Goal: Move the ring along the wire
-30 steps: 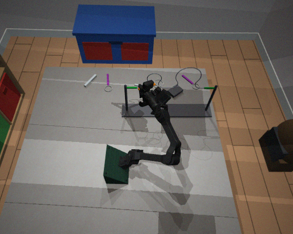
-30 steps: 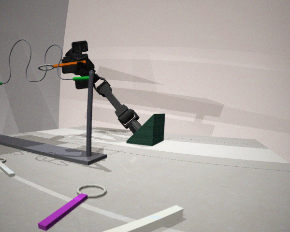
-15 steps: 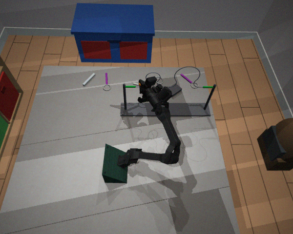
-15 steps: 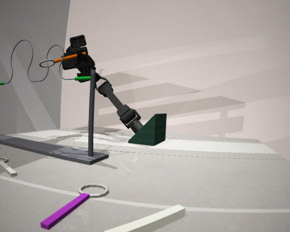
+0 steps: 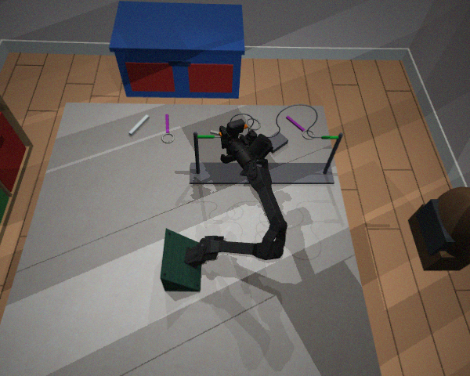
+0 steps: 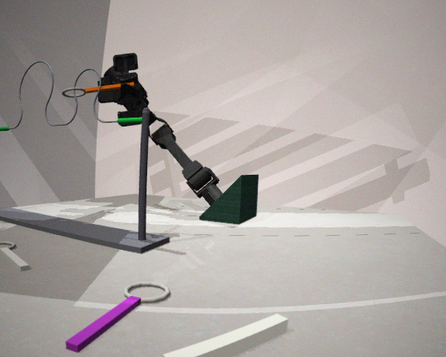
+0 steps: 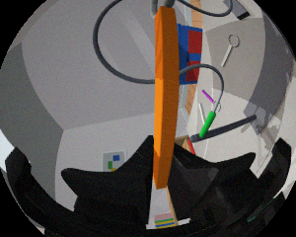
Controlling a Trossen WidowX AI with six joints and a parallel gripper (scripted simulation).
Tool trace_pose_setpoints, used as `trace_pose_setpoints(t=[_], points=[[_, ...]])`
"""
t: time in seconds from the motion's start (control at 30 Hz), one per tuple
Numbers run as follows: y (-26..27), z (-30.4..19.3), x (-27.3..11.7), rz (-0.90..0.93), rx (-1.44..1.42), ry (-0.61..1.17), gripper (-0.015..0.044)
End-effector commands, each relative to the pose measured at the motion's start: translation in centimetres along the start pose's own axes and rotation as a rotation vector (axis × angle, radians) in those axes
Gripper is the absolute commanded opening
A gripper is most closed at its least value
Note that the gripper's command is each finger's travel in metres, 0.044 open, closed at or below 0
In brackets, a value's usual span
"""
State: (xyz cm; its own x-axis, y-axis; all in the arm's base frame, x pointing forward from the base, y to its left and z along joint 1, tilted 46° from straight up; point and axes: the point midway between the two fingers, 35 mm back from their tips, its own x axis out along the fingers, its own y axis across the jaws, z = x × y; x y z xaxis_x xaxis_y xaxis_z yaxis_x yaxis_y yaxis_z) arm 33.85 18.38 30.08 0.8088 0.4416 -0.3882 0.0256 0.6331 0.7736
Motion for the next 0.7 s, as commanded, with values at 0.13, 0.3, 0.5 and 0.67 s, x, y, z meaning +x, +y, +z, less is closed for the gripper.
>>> trace_pose_setpoints(t=[0.13, 0.3, 0.5, 0.67], points=[[-0.9, 0.1, 0.1, -0.082, -0.148, -0.017, -0.015], [-1.7, 0.2, 0.1, -0.137, -0.246, -0.029, -0.015], [-2.5, 0.4, 0.1, -0.204, -0.366, -0.044, -0.015], [-3.2, 0.7, 0.0, -0.26, -0.466, -0.056, -0.015]])
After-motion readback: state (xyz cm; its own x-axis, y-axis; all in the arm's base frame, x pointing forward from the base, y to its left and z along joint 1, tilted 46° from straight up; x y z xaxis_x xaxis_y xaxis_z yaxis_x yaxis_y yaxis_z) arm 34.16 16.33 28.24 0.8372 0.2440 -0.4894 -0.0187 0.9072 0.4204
